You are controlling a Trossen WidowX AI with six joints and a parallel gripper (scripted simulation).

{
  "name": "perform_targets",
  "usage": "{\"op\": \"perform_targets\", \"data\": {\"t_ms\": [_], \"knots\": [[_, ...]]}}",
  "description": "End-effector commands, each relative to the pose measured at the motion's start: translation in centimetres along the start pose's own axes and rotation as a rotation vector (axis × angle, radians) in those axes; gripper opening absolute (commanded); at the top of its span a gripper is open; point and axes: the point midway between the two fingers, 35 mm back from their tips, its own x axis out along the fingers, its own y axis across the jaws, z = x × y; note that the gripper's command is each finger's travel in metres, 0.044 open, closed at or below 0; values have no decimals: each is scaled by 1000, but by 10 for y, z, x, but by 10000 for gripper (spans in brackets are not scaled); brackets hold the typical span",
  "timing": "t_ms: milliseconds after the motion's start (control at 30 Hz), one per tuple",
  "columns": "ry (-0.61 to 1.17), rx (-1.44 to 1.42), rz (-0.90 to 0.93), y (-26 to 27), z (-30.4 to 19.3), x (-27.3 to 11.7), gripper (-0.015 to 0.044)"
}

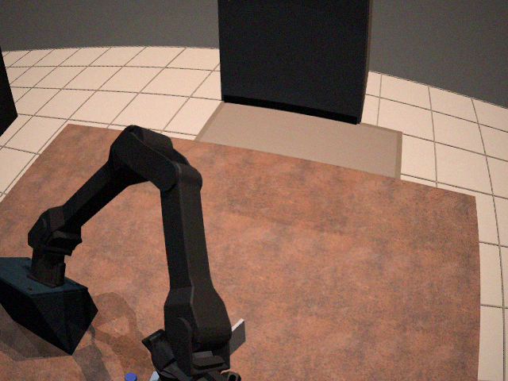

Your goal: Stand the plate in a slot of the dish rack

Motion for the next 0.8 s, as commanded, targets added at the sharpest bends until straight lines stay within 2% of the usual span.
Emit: {"op": "perform_targets", "data": {"t_ms": [0,600,767], "knots": [[-9,-8,-12,-2,5,-24,0],[-7,-9,-7,-5,5,-120,0],[-6,-9,-5,-4,5,-132,0]]}}
